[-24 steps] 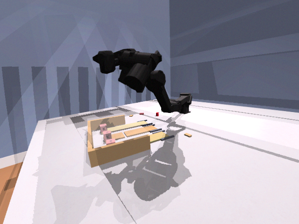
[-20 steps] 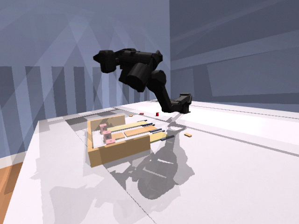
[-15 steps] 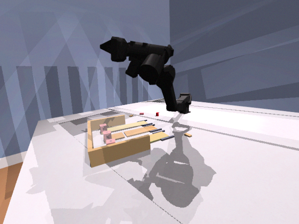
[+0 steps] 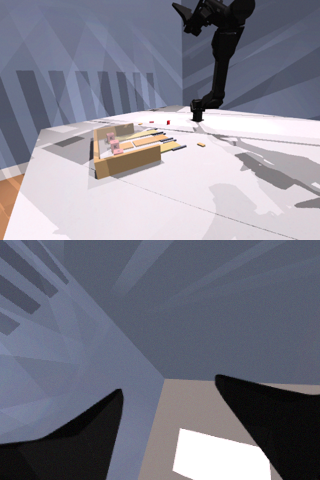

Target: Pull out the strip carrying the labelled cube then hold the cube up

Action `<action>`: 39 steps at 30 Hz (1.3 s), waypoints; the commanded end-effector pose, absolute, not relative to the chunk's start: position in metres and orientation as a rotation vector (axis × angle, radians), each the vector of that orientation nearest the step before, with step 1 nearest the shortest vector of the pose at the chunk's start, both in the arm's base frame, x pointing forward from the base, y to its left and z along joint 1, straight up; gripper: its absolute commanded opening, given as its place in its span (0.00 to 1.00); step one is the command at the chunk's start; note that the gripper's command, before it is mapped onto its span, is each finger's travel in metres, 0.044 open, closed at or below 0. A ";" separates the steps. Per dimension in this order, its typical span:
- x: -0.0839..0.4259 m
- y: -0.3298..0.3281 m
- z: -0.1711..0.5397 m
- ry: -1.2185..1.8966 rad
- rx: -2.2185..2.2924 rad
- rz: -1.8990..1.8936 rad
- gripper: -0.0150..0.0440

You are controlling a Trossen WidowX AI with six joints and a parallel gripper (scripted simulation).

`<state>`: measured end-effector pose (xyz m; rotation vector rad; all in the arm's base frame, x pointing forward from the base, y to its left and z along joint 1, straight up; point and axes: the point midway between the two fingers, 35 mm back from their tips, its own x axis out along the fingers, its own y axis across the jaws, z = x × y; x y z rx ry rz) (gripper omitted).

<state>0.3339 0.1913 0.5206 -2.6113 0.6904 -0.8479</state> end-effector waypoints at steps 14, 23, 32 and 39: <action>0.140 0.131 0.607 0.007 -1.837 -0.954 0.93; 0.091 0.020 0.604 -0.219 -1.238 -0.787 0.93; 0.137 -0.073 0.547 -0.209 -0.702 -0.531 0.93; 0.210 -0.095 0.472 -0.068 -0.372 -0.317 0.93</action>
